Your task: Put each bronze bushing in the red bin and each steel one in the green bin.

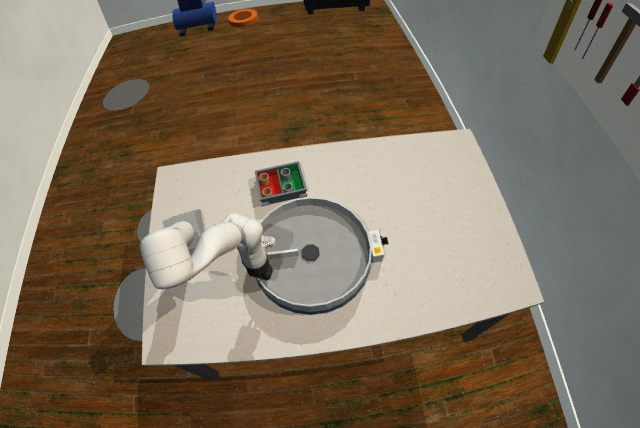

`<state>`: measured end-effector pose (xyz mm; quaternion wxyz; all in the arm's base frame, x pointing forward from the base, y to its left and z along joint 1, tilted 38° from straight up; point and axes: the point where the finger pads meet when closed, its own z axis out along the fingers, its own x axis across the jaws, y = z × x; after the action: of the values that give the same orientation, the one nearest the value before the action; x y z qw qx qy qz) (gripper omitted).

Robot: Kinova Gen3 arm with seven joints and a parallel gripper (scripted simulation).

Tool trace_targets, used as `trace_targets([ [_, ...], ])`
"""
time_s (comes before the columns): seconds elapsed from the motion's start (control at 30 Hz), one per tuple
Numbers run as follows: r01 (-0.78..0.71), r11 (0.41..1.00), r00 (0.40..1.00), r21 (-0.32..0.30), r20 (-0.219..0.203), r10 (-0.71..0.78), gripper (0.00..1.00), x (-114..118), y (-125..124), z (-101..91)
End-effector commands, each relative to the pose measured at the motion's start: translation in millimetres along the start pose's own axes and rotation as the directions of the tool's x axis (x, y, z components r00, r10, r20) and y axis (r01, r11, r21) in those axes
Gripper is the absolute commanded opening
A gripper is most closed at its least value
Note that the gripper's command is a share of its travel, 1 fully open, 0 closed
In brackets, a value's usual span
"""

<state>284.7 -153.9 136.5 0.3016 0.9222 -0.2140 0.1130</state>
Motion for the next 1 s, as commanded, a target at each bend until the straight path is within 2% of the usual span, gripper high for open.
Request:
trace_targets([
  [0.0, 0.003, 1.0, 1.0, 0.0, 0.0, -0.003, 0.0, 0.1, -0.5, -3.7],
  [0.97, 0.005, 1.0, 1.0, 0.0, 0.0, -0.005, 0.0, 0.0, -0.5, -12.8],
])
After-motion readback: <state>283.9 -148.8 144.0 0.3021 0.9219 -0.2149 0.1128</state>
